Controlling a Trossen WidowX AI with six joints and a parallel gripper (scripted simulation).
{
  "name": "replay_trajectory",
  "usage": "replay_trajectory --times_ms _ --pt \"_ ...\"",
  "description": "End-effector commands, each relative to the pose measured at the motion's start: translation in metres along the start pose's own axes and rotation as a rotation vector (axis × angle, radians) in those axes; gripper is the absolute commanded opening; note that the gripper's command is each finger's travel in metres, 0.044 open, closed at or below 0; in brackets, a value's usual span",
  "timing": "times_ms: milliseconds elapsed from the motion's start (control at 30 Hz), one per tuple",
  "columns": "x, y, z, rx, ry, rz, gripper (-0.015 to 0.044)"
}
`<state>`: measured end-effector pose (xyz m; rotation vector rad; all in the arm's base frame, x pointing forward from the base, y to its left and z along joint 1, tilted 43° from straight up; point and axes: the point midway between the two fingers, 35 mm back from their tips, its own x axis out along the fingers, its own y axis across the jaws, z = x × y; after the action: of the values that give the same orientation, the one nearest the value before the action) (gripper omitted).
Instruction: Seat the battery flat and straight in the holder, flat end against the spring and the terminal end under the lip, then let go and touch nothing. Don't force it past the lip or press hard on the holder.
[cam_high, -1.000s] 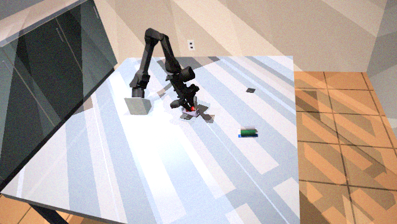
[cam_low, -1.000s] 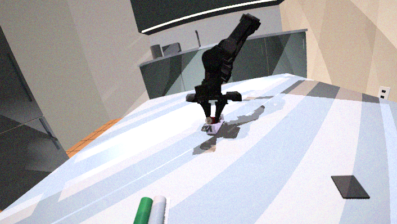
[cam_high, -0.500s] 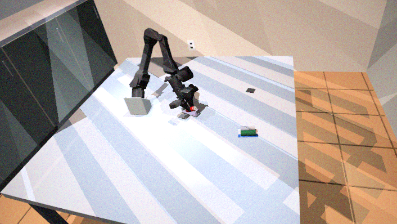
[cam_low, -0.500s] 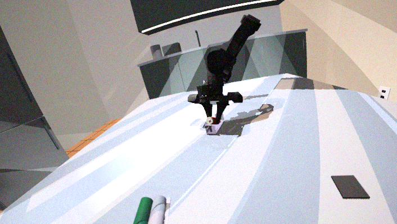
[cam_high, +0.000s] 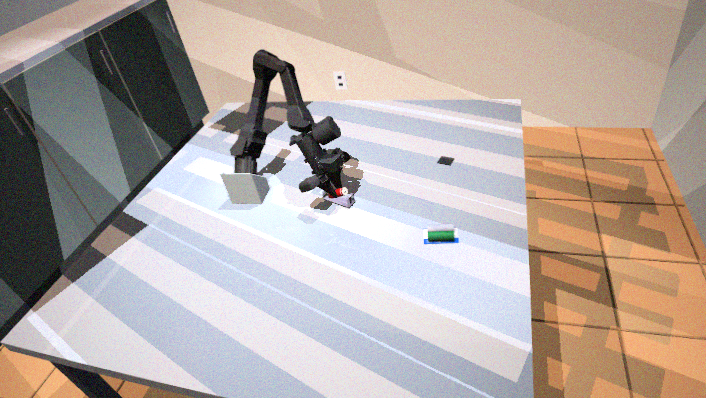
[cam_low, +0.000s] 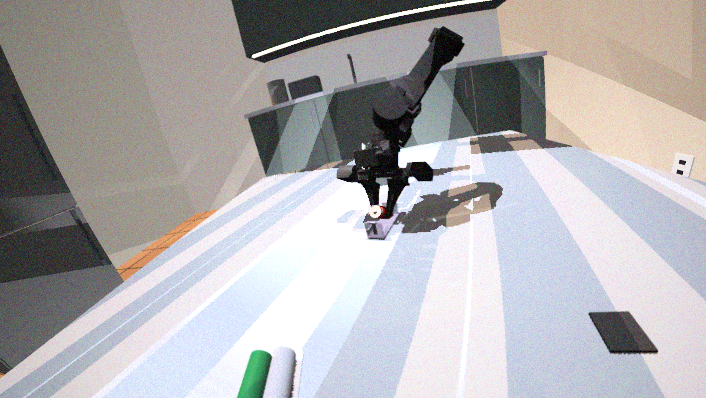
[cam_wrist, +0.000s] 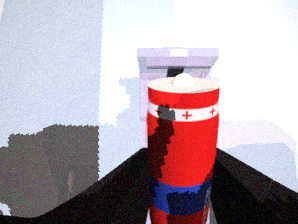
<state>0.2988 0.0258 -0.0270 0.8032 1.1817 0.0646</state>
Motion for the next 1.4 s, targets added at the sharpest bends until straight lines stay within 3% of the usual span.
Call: replay_trajectory --times_ms 0,1367 --pt "-0.002 0.0 -0.006 0.005 0.004 -0.002 0.0083" --pt "0.007 -0.003 -0.003 -0.019 0.195 -0.038 0.0083"
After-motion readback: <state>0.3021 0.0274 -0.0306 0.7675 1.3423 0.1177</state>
